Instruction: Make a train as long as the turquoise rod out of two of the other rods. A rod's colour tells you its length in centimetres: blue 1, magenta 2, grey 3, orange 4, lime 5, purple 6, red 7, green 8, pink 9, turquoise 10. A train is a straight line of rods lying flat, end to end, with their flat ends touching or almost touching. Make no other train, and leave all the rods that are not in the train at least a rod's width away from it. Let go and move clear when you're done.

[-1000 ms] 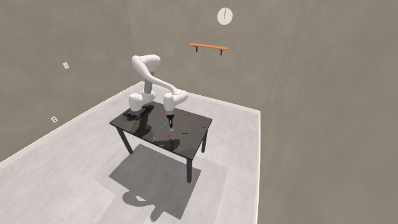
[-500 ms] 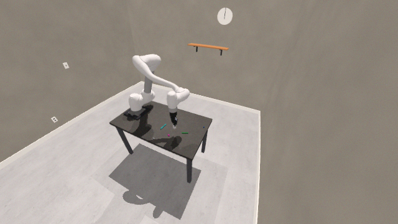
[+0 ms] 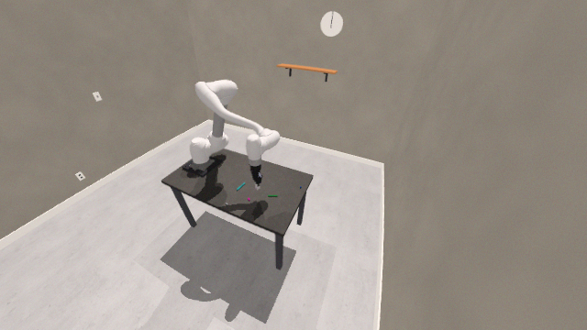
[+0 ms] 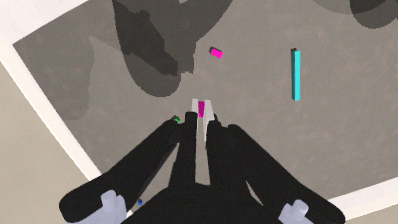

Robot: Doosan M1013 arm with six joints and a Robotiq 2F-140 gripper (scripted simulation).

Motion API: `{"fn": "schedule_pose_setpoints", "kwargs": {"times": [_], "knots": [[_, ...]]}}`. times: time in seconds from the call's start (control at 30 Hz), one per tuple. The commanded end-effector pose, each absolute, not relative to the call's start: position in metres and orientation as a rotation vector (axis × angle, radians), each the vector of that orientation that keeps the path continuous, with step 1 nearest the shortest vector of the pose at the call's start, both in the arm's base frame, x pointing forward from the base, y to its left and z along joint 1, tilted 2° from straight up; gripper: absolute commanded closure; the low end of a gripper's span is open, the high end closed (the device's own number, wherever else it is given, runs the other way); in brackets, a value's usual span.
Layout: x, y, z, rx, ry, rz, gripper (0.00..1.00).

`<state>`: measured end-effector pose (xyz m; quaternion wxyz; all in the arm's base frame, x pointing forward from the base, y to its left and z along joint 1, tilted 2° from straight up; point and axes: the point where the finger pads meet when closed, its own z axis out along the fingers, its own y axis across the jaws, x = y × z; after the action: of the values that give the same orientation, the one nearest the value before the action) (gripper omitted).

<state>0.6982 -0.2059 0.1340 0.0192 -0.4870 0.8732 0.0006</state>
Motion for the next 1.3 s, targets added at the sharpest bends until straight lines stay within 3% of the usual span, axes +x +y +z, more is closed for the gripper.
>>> {"fn": "schedule_pose_setpoints", "kwargs": {"times": [0.0, 0.77, 1.27], "knots": [[0.698, -0.206, 0.133, -1.511, 2.710, 0.002, 0.88], [0.701, -0.205, 0.060, -1.512, 2.710, 0.002, 0.88], [0.701, -0.204, 0.046, -1.512, 2.710, 0.002, 0.88]]}}
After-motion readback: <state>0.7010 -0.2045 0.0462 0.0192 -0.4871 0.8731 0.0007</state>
